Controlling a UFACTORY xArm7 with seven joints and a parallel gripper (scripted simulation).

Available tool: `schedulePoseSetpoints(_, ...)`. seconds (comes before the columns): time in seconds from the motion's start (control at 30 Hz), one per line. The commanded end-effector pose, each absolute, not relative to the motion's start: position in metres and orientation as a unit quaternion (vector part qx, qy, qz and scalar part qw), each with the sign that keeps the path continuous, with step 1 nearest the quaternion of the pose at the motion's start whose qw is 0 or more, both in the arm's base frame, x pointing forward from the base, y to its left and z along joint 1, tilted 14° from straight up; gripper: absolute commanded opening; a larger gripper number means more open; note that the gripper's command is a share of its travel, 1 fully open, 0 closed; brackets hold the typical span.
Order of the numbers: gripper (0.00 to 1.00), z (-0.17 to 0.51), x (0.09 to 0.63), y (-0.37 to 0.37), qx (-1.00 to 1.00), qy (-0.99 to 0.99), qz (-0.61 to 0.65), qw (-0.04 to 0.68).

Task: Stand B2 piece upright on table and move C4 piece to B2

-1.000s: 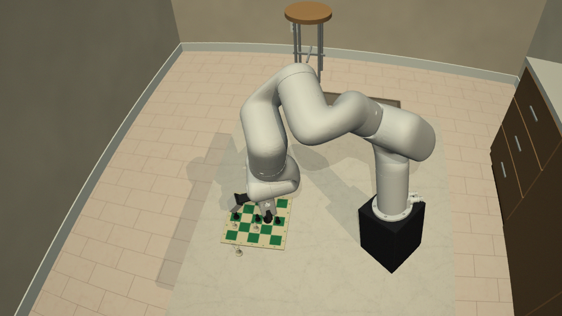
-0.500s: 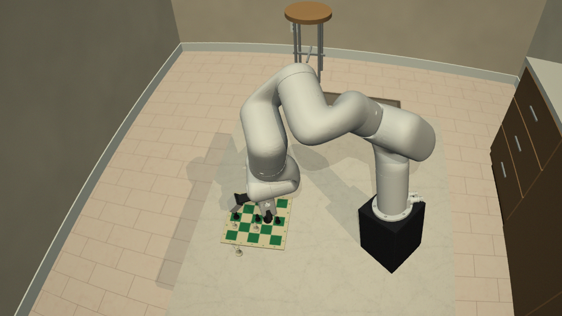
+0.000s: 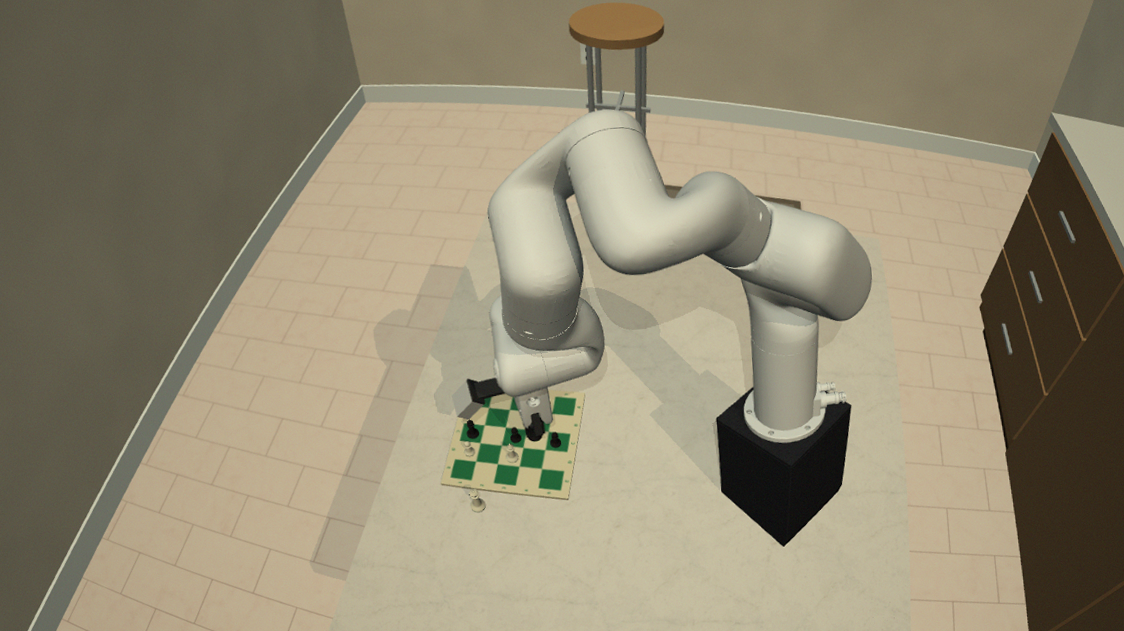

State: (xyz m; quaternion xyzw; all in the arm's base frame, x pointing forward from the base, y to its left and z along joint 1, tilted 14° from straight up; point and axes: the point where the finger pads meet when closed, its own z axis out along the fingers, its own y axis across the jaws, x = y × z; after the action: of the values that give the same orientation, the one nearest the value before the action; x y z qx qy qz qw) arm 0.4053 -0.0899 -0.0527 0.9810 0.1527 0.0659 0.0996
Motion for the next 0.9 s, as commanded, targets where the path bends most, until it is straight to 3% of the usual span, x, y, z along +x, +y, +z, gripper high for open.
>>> schedulePoseSetpoints(0.0, 0.00, -0.022, 0.402, -0.084, 0.981, 0.152, 0.066, 0.100)
schedulePoseSetpoints(0.37, 0.00, 0.026, 0.394, -0.076, 0.981, 0.152, 0.066, 0.100)
schedulePoseSetpoints(0.87, 0.00, 0.033, 0.409, -0.082, 0.974, 0.191, 0.062, 0.102)
